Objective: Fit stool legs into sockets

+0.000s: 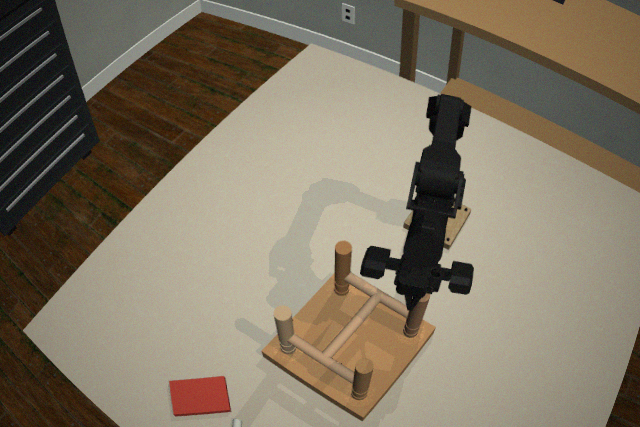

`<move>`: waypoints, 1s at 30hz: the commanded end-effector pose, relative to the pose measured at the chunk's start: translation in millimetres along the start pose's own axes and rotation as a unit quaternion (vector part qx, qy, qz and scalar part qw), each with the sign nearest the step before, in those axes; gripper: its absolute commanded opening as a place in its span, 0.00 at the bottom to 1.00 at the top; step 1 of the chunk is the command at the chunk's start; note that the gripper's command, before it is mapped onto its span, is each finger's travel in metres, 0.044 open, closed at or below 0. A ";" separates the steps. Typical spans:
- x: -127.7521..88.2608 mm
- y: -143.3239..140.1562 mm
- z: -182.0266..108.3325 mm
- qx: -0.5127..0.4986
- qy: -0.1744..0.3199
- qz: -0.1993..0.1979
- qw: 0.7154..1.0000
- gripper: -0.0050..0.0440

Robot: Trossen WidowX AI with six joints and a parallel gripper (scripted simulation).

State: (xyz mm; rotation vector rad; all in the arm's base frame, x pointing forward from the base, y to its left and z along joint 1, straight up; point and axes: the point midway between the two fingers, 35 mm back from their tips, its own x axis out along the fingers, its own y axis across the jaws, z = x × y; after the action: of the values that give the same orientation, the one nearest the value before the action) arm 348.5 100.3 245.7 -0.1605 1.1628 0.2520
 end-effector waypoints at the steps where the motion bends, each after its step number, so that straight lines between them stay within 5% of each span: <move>1: 10.3 -12.1 29.8 0.014 -0.016 -0.008 1.000 0.10; 10: 39.8 -48.8 97.2 0.046 -0.061 -0.026 0.997 0.10; 23: 41.0 -49.6 98.1 0.047 -0.062 -0.027 0.997 0.10; 30: 61.3 -49.6 88.0 0.047 -0.062 -0.027 0.997 0.10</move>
State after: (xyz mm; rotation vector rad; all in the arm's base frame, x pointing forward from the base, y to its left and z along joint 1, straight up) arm 466.6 83.5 232.3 -0.0927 1.0422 0.1633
